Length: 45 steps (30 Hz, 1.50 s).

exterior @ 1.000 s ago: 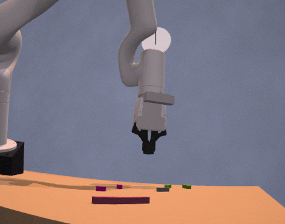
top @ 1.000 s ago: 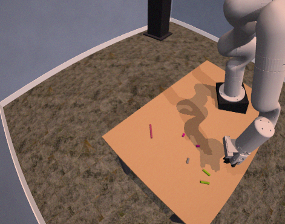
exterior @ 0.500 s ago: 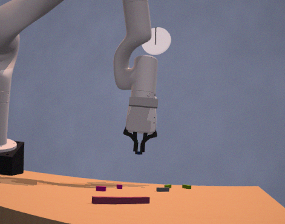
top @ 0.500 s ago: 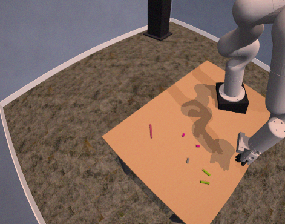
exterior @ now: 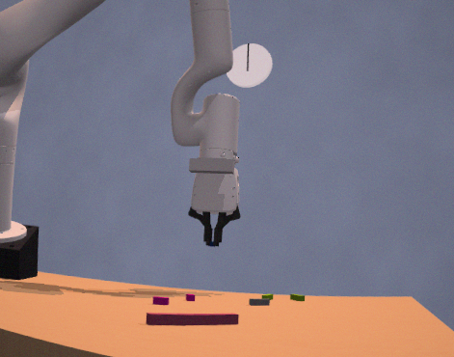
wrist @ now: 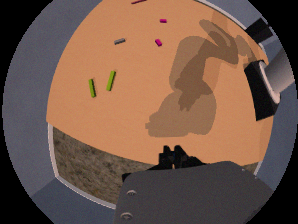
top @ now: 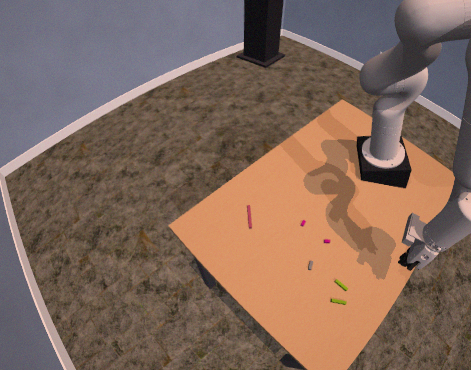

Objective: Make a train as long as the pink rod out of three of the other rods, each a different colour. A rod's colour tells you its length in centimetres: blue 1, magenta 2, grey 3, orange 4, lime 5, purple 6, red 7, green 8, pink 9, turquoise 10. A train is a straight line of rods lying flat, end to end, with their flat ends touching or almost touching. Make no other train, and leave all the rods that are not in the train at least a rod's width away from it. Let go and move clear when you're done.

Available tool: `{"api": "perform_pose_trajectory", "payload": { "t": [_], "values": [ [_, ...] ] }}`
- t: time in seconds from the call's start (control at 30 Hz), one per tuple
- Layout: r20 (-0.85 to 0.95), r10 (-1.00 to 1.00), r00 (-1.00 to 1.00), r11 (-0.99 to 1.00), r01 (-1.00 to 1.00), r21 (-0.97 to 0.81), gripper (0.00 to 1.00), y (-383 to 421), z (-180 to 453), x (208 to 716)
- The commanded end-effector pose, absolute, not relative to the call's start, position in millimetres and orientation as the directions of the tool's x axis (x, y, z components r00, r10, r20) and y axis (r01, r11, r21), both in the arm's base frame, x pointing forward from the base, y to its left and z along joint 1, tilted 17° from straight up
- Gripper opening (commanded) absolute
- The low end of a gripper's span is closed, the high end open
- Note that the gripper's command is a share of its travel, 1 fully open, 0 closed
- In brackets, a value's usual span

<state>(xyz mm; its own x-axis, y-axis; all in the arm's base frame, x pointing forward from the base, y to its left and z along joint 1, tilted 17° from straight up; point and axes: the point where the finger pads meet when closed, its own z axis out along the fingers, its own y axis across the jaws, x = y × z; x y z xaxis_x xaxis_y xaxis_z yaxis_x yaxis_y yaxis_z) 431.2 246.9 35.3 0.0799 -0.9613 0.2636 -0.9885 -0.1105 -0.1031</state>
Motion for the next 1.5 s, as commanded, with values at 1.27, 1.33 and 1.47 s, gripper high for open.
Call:
{"api": "perform_pose_trajectory", "payload": {
  "t": [1.27,1.33,1.47],
  "values": [
    [0.265,-0.961,0.074,-0.108,-0.987,-0.116,0.04,226,-49,443],
    [0.265,-0.961,0.074,-0.108,-0.987,-0.116,0.04,226,-50,443],
    [0.265,-0.961,0.074,-0.108,-0.987,-0.116,0.04,226,-50,443]
  ]
}}
